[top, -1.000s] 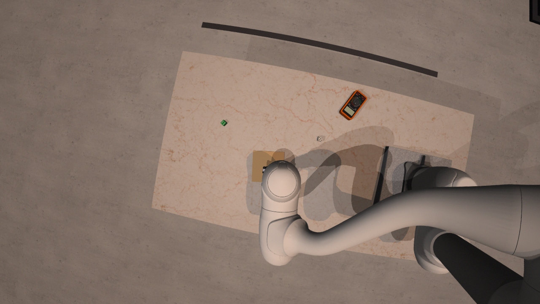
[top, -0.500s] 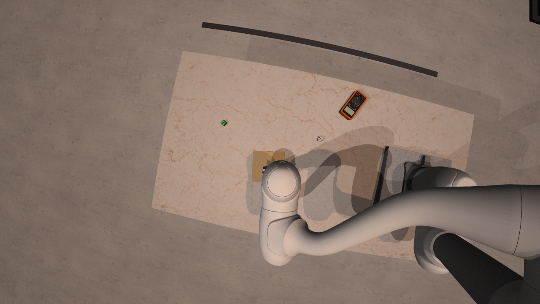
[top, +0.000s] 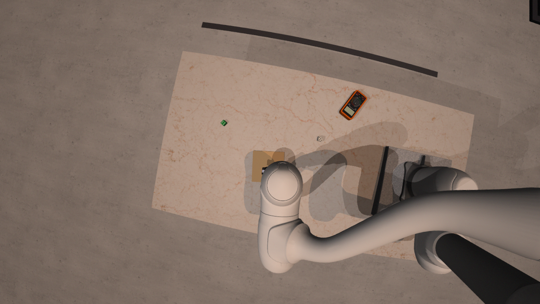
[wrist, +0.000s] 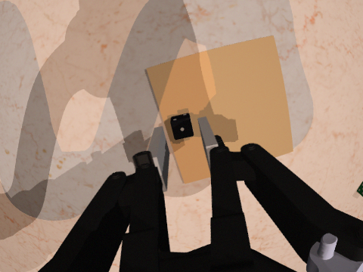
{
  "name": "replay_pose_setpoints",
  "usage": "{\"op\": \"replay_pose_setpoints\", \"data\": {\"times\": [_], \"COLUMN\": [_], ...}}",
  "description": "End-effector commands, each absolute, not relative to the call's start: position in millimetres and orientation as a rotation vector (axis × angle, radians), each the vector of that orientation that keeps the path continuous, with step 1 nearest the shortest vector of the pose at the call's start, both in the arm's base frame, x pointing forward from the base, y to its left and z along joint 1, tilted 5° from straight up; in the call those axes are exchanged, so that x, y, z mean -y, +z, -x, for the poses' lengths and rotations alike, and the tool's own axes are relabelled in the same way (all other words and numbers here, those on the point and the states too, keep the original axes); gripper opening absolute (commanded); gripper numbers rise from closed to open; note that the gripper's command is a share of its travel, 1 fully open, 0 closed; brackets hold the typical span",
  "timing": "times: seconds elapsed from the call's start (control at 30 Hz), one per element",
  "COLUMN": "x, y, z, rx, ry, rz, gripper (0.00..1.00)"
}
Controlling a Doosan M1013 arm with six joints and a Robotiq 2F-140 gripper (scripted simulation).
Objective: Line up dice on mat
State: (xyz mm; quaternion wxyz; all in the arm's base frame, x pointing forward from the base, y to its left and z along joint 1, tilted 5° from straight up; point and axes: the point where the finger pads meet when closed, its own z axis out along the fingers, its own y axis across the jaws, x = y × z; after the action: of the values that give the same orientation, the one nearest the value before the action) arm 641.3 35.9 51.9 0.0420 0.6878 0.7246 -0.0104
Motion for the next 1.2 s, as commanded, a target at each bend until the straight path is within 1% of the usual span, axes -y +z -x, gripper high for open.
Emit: {"op": "replay_pose_setpoints", "data": {"times": [0.0, 0.23, 0.5, 0.53, 1.17], "x": [-37.2, -39.4, -39.8, -39.8, -39.8], "y": [68.0, 98.2, 104.0, 104.0, 104.0], "z": [-641.0, -639.5, -639.2, -639.2, -639.2], "rx": [-2.217, -2.217, -2.217, -2.217, -2.217], "ry": [-0.03, -0.03, -0.03, -0.03, -0.03], "rz": [-2.105, -2.105, -2.105, -2.105, -2.105], "gripper": [0.29, 0.29, 0.29, 1.0, 1.0]}}
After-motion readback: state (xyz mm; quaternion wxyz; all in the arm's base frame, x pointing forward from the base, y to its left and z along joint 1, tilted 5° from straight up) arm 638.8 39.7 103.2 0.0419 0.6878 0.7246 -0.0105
